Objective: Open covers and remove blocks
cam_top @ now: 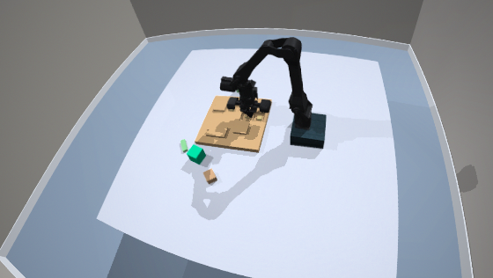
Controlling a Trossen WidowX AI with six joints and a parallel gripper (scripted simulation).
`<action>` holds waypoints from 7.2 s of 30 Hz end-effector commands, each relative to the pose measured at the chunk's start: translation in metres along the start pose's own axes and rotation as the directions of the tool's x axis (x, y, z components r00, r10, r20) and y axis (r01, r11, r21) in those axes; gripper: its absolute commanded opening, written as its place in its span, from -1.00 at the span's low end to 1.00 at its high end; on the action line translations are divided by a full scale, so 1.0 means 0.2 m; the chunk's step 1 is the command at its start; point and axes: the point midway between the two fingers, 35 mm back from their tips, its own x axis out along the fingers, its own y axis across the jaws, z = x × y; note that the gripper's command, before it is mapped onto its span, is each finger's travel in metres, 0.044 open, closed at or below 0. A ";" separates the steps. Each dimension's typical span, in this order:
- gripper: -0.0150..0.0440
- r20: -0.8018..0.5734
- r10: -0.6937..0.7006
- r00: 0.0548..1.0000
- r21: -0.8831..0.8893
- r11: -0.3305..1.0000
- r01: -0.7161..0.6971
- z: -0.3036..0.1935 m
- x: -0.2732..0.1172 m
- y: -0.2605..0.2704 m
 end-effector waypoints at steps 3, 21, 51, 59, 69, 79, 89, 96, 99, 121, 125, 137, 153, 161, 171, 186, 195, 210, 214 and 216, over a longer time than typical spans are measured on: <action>-0.49 0.002 0.002 1.000 -0.004 1.000 -0.002 0.02 0.00 0.04; -0.49 0.003 0.003 1.000 -0.004 1.000 -0.003 0.08 0.00 0.12; -0.49 0.005 0.005 1.000 -0.004 1.000 -0.005 0.20 -0.03 0.21; -0.49 0.005 0.005 1.000 -0.004 1.000 -0.005 0.20 -0.08 0.21; -0.49 0.005 0.005 1.000 -0.004 1.000 -0.005 0.20 -0.14 0.22; -0.49 0.005 0.005 1.000 -0.004 1.000 -0.005 0.20 -0.21 0.22; -0.49 0.002 0.005 1.000 -0.031 1.000 -0.005 0.19 -0.23 0.22; -0.49 0.000 0.016 1.000 -0.334 0.943 -0.015 0.04 -0.26 0.33; -0.49 -0.001 0.017 1.000 -0.458 0.889 -0.016 -0.03 -0.26 0.36; -0.49 -0.010 0.011 1.000 -0.994 0.107 -0.011 -0.64 -0.31 0.51; -0.49 -0.011 0.010 1.000 -1.000 -0.004 -0.011 -0.71 -0.31 0.51; -0.49 -0.011 0.010 1.000 -1.000 -0.004 -0.011 -0.71 -0.31 0.51; -0.49 -0.011 0.010 1.000 -1.000 -0.004 -0.011 -0.71 -0.31 0.51; -0.49 -0.011 0.010 1.000 -1.000 -0.004 -0.011 -0.71 -0.27 0.51; -0.49 -0.011 0.010 1.000 -1.000 -0.004 -0.011 -0.71 -0.22 0.52; -0.49 -0.011 0.010 1.000 -1.000 -0.004 -0.011 -0.71 -0.15 0.52; -0.49 -0.011 0.010 1.000 -1.000 -0.004 -0.011 -0.71 -0.11 0.51; -0.49 -0.011 0.010 1.000 -1.000 -0.004 -0.011 -0.71 -0.03 0.51; -0.49 -0.011 0.010 1.000 -1.000 -0.004 -0.011 -0.71 -0.02 0.51; -0.49 -0.010 0.009 1.000 -1.000 -0.004 -0.010 -0.70 -0.02 0.51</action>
